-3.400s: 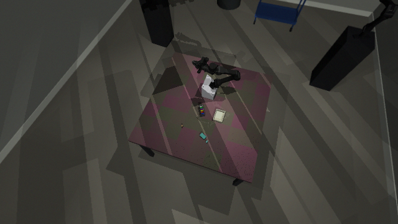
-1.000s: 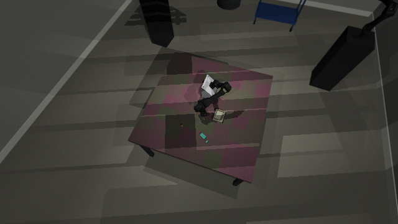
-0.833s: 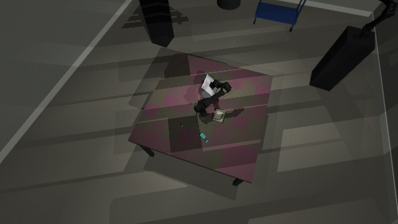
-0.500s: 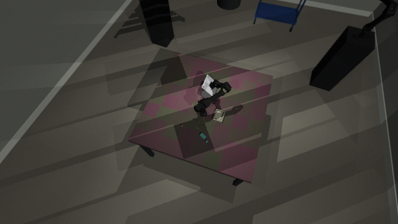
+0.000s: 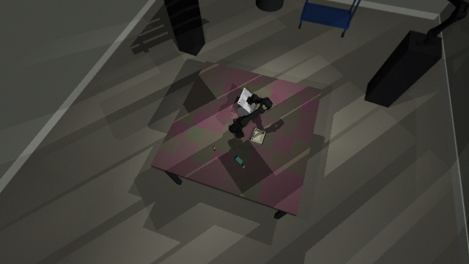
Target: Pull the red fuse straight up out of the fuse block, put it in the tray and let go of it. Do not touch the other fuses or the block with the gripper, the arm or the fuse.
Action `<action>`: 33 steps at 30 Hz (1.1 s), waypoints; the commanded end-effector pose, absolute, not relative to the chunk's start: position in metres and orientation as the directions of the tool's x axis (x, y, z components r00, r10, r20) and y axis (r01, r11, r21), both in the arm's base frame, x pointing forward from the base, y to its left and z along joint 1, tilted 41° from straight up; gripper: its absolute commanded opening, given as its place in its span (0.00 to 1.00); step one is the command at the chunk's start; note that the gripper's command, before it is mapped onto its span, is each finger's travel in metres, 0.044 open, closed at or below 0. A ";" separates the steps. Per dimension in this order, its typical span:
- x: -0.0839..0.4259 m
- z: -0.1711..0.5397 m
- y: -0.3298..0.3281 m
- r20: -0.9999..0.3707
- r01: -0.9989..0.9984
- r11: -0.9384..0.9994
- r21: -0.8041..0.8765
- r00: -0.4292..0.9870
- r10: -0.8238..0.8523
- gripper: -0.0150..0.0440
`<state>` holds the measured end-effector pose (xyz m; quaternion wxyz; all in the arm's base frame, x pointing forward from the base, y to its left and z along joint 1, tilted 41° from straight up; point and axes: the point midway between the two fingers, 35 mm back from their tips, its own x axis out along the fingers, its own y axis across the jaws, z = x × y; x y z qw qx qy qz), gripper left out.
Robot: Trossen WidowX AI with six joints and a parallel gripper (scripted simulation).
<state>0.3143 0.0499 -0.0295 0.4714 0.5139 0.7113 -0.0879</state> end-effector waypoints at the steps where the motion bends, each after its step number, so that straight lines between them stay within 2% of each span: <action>1: 0.313 -0.031 0.051 -0.758 0.817 0.452 0.357 -0.029 0.651 0.36; 5: 0.313 -0.031 0.051 -0.758 0.817 0.452 0.357 -0.029 0.651 0.36; 15: 0.314 -0.030 0.050 -0.761 0.815 0.456 0.358 -0.028 0.648 0.25; 33: 0.314 -0.025 0.046 -0.761 0.815 0.456 0.358 -0.028 0.648 0.25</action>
